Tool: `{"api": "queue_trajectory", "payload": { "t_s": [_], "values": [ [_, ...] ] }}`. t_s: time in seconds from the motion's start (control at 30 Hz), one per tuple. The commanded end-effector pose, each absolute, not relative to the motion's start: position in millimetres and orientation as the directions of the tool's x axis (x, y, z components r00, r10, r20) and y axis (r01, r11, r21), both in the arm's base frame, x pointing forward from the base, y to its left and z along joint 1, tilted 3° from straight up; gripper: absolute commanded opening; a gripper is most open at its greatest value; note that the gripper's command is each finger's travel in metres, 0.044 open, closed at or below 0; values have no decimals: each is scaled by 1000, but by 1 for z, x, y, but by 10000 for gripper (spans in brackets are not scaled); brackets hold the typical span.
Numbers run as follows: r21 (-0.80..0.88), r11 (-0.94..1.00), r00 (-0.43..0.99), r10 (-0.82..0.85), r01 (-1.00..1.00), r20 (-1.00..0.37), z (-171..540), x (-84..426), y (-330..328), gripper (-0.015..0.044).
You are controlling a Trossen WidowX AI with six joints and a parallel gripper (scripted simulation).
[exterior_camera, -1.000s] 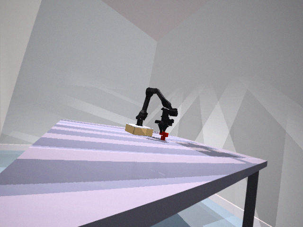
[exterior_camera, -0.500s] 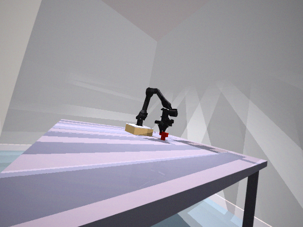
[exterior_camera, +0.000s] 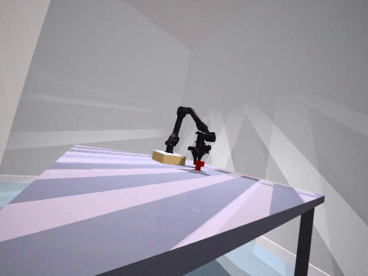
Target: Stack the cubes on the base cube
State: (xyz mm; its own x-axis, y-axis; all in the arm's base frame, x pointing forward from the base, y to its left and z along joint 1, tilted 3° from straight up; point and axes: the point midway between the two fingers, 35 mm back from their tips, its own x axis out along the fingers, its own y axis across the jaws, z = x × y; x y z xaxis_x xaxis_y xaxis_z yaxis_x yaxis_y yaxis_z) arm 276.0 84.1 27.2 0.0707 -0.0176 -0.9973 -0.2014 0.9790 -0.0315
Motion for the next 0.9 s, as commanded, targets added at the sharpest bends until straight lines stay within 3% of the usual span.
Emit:
{"api": "queue_trajectory", "payload": {
  "t_s": [0.0,0.87],
  "values": [
    [-27,980,69,-13,-198,-997,27,276,85,205],
    [-31,979,71,-17,-201,-997,67,273,85,205]
  ]
}}
